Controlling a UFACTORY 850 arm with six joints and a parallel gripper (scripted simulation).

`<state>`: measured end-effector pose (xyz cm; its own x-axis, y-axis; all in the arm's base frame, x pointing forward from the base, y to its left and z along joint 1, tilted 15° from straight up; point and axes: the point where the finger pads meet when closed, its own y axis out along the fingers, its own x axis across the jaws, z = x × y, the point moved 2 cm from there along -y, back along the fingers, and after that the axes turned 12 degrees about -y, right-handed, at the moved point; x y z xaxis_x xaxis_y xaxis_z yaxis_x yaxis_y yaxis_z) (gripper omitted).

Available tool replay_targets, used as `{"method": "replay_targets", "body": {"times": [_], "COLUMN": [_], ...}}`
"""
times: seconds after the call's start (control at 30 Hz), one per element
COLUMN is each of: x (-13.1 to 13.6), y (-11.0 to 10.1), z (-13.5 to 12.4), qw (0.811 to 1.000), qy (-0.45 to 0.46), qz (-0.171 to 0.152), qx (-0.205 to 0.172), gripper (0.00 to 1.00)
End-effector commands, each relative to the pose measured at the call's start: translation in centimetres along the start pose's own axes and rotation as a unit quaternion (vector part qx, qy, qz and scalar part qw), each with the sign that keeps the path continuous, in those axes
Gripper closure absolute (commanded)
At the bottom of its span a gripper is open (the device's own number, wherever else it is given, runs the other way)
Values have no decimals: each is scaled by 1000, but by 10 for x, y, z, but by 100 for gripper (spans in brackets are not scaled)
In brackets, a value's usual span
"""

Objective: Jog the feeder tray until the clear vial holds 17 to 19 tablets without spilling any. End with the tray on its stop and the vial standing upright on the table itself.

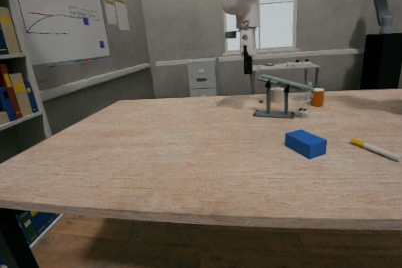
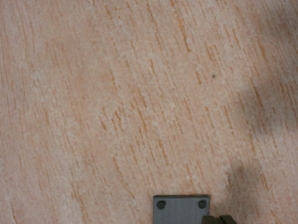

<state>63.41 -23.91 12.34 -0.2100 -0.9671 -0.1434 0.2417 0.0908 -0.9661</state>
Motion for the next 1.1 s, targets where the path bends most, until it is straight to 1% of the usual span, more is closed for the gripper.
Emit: {"method": "replay_targets", "body": {"times": [0.0, 0.47, 0.57, 0.7, 0.9, 0.97, 1.0, 1.07], "x": [0, 0, -2, -6, -7, -7, -6, -1], "y": [-1, -1, 2, 7, 9, 9, 7, 1], "z": [1, 0, -8, -27, -34, -33, -27, -6], "qw": [1000, 1000, 1000, 1000, 1000, 1000, 1000, 1000], "qy": [0, 0, 0, 0, 0, 0, 0, 0], "qz": [0, 0, 0, 0, 0, 0, 0, 0], "qx": [1, 1, 1, 1, 1, 1, 1, 1], "gripper": [100, 100, 100, 100, 100, 100, 100, 100]}}
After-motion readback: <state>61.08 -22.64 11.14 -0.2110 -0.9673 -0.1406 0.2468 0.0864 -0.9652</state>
